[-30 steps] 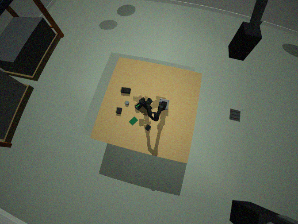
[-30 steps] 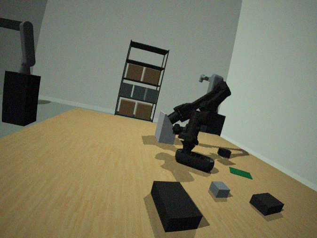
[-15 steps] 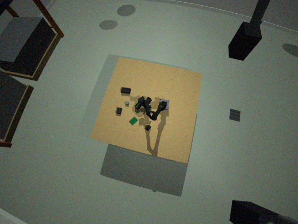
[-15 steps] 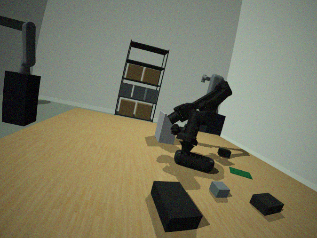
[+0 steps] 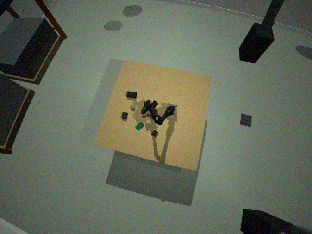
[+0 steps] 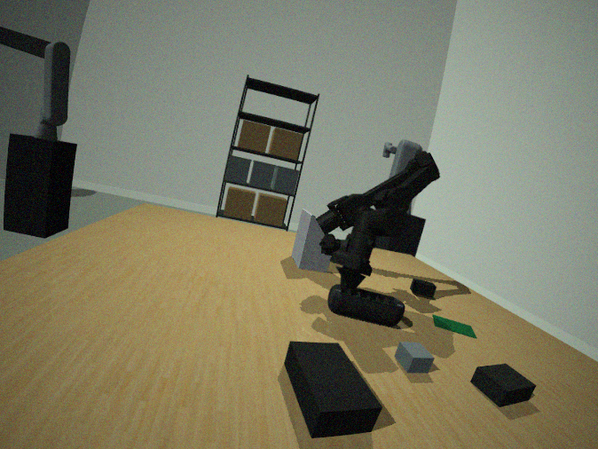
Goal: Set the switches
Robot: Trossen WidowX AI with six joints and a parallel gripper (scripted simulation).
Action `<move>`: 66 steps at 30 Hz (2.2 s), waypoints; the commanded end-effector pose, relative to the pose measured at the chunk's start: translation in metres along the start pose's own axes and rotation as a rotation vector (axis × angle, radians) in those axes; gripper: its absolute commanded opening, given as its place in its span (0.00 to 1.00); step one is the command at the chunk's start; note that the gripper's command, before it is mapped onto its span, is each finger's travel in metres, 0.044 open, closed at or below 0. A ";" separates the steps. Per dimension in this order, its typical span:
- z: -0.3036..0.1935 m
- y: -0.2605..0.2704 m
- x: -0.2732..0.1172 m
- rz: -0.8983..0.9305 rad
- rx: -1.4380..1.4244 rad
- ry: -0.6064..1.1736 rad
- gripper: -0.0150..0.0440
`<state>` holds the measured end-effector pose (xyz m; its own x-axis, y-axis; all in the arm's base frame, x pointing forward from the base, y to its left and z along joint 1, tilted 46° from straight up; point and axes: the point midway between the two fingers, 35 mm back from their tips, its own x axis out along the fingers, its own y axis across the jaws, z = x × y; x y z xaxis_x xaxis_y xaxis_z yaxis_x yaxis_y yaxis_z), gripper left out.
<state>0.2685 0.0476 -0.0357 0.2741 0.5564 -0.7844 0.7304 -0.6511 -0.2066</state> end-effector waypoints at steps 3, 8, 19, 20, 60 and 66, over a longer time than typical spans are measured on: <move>-0.004 0.011 0.003 0.014 -0.014 0.001 0.25; -0.005 0.016 0.004 0.015 -0.014 0.001 0.25; -0.008 0.025 0.007 0.015 -0.015 0.001 0.25; -0.008 0.026 0.007 0.015 -0.015 0.001 0.25; -0.088 0.040 -0.065 -0.259 -0.223 -0.049 0.25; -0.111 0.063 -0.056 -0.365 -0.297 -0.044 0.25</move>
<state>0.3529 0.0299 0.0602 -0.0137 0.6752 -0.7375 0.9078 -0.3008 -0.2923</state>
